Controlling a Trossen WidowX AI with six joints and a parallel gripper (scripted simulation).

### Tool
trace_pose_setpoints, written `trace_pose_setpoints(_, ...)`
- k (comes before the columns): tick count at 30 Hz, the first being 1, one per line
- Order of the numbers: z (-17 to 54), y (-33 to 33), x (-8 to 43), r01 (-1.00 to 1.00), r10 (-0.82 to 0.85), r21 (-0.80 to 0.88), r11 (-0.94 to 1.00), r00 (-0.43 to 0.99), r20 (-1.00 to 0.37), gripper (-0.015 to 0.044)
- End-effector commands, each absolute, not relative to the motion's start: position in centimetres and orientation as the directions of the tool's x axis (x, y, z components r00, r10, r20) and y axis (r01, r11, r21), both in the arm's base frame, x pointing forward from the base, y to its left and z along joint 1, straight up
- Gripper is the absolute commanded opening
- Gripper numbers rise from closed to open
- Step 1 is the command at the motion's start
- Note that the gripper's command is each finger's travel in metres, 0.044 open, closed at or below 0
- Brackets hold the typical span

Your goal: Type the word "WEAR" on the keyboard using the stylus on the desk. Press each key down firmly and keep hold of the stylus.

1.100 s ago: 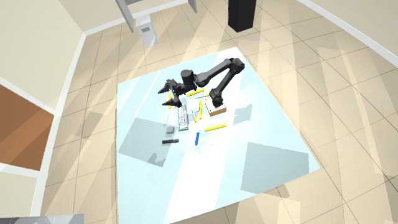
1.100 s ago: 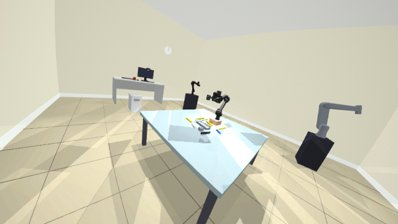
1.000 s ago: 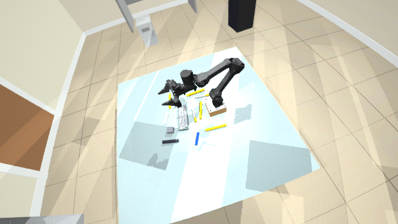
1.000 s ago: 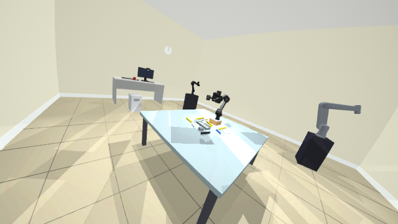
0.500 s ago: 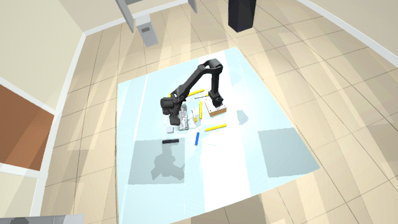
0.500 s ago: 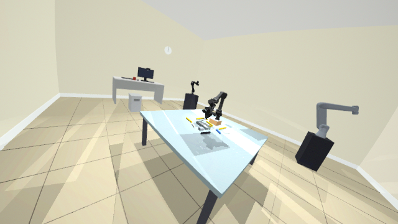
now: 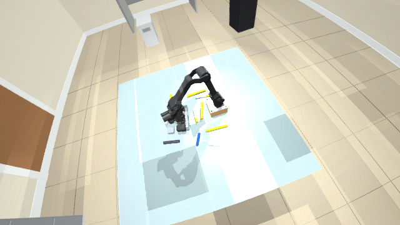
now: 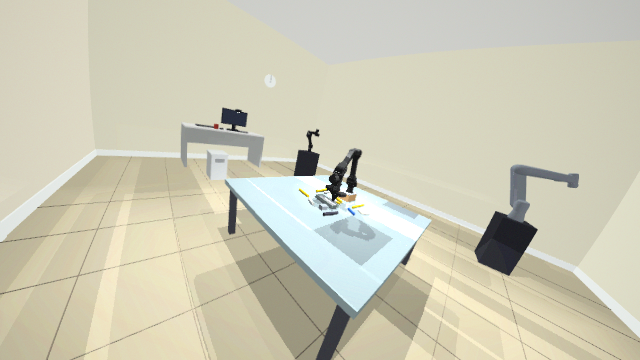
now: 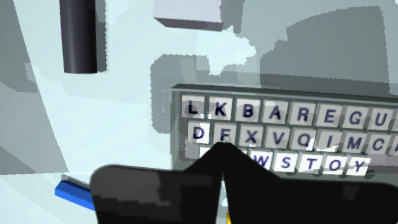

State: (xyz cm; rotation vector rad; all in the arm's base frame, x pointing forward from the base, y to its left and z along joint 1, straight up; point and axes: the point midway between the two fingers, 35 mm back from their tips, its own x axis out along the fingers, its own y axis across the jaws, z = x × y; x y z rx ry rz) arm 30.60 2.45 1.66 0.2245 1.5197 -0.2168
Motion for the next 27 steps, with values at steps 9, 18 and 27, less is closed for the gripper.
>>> trace_pose_setpoints(9,1.5,-4.1,28.6,0.284,-0.004,0.004,0.959,0.027,-1.000,0.0000)
trace_pose_setpoints(18,1.5,-4.3,28.6,0.284,-0.004,0.004,0.959,0.026,-1.000,0.0000)
trace_pose_setpoints(27,1.5,-10.9,26.6,0.284,-0.010,-0.003,0.959,0.025,-1.000,0.0000)
